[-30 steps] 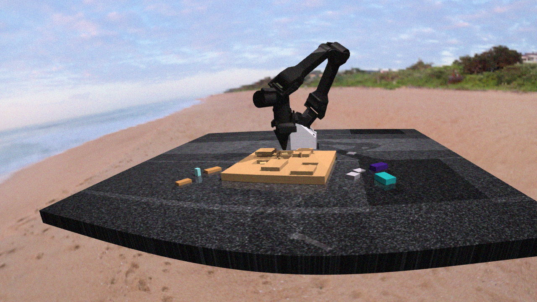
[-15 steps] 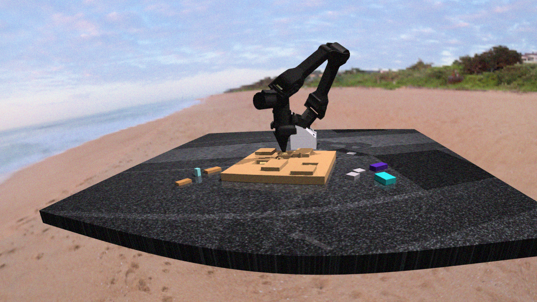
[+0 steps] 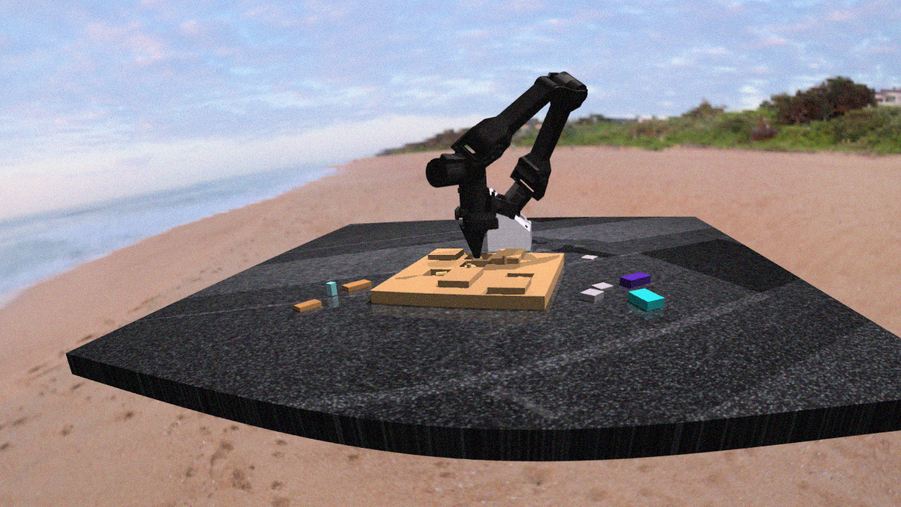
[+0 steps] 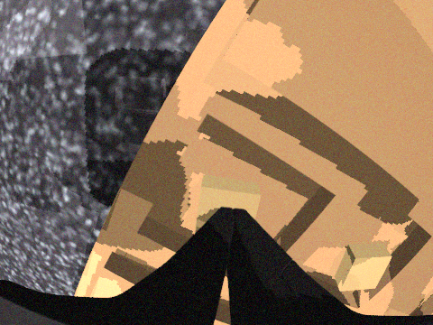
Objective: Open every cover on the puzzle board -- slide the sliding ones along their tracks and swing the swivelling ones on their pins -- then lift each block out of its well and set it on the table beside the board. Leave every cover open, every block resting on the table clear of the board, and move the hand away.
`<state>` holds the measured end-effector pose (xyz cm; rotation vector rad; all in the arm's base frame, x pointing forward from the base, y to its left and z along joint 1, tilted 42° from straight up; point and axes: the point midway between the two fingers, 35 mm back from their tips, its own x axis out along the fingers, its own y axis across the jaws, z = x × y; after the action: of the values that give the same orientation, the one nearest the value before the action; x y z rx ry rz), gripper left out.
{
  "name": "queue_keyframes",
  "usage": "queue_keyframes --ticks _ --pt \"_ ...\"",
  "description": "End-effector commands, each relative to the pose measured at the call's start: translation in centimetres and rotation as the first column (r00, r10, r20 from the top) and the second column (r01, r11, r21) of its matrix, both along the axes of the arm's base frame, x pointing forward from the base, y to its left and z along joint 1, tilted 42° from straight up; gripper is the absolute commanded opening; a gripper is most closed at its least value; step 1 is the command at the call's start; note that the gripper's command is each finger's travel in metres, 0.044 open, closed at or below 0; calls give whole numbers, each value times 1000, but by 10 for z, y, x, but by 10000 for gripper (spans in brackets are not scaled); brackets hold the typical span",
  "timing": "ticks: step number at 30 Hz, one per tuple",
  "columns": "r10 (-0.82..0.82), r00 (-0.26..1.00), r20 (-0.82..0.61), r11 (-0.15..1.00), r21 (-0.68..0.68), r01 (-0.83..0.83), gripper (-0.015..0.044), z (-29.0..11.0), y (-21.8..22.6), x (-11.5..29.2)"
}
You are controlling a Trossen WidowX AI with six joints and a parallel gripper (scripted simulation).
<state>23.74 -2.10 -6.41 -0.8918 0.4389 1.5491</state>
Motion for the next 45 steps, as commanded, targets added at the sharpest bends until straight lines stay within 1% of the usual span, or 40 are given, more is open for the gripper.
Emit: queue_keyframes --ticks 1,4,45 --pt "-4 1000 -2 1000 4 4 0 0 3 2" --pt "-28 999 -24 1000 5 28 0 0 3 2" --pt "-27 999 -25 1000 0 27 0 0 0 1"
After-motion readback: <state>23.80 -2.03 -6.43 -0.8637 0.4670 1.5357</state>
